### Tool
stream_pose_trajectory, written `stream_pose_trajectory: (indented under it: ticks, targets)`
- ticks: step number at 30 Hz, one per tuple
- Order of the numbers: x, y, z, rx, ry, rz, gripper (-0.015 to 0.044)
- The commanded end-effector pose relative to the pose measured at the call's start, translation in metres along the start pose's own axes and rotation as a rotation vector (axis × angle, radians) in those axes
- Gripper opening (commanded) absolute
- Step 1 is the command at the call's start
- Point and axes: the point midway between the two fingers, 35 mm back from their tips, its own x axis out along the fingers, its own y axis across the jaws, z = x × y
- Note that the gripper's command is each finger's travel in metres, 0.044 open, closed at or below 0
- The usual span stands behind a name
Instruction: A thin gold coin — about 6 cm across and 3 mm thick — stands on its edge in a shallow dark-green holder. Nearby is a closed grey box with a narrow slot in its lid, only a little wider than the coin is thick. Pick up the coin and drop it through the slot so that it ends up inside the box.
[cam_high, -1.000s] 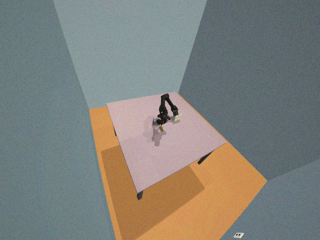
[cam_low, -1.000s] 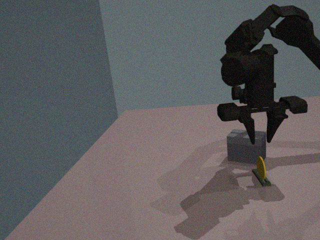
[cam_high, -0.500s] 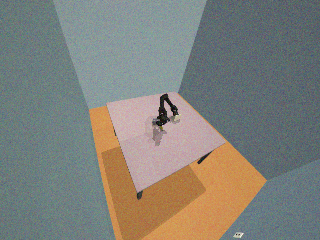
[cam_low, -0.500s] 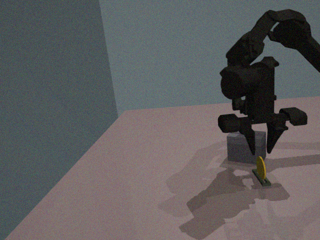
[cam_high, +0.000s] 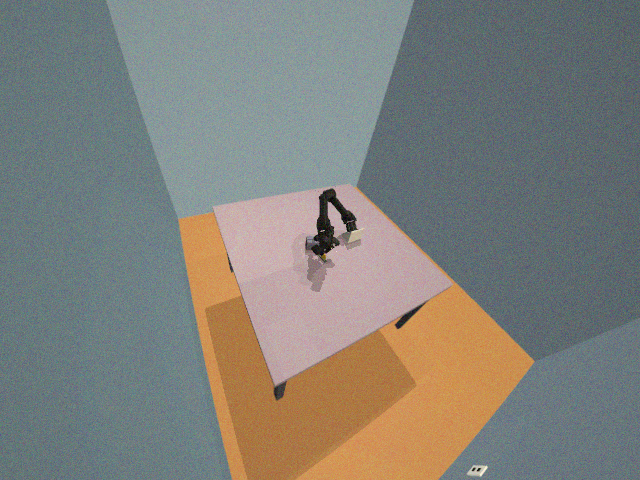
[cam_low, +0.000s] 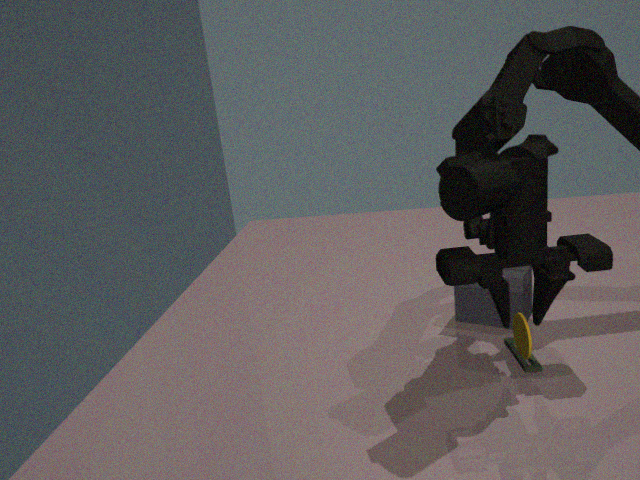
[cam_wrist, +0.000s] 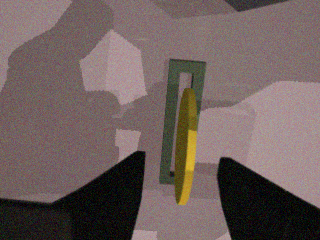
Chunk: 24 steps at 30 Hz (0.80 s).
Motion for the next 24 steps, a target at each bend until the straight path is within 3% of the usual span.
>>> stream_pose_trajectory:
  ticks: [1,19,24]
  targets:
    - [0.007,0.000,0.001,-0.004,-0.004,-0.002,0.0161]
    - [0.033,-0.002,0.002,-0.001,-0.007,-0.003,0.0161]
    - [0.033,-0.002,0.002,-0.001,-0.007,-0.003,0.0029]
